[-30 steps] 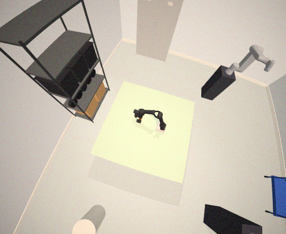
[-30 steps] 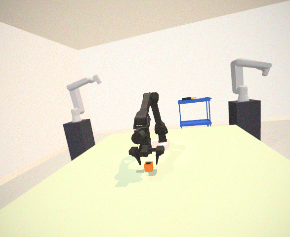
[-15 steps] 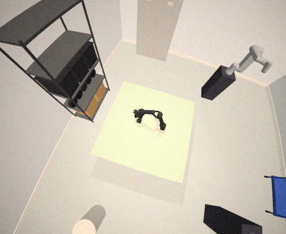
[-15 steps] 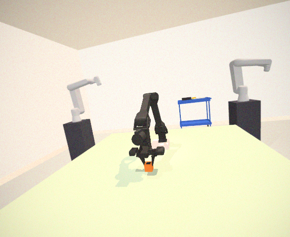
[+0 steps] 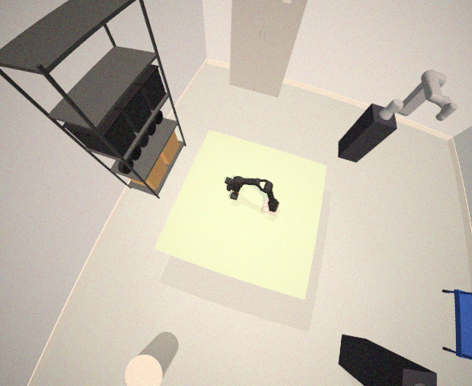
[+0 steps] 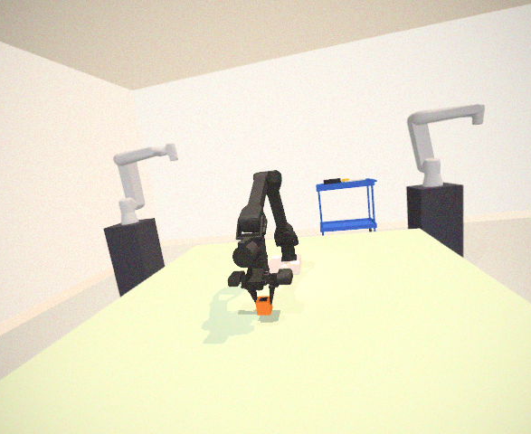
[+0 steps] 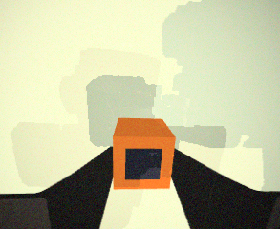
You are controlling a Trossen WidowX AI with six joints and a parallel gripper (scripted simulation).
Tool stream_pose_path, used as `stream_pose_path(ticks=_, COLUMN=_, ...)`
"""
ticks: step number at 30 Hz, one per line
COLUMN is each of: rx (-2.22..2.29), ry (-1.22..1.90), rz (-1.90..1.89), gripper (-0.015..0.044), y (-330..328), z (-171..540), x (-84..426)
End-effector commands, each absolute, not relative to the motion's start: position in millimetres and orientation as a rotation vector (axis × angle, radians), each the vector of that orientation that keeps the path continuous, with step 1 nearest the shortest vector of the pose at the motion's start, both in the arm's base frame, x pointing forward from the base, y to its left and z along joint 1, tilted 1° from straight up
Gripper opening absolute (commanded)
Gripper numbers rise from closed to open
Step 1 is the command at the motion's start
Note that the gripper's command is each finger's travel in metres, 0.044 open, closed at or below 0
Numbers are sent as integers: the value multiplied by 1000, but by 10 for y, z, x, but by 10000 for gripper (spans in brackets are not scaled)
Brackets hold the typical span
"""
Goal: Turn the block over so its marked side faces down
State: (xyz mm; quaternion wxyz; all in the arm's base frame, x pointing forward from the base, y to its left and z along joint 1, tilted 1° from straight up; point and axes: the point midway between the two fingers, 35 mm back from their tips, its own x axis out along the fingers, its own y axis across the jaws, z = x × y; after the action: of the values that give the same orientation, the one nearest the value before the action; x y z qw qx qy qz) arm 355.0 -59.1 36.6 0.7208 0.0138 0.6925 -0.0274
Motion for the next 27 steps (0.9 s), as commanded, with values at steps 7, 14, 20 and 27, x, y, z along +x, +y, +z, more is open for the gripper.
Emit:
stream_pose_path(ticks=7, rx=30, ry=1529, rz=-56, gripper=0, y=-582, z=644, x=3542)
stream_pose_path(ticks=14, rx=31, ry=1445, rz=-57, gripper=0, y=-586, z=607, x=3558)
stream_pose_path(ticks=20, rx=30, ry=1353, rz=-58, gripper=0, y=-589, z=577, x=3566)
stream_pose_path(ticks=27, rx=27, ry=1247, rz=-58, gripper=0, y=-590, z=556, x=3563)
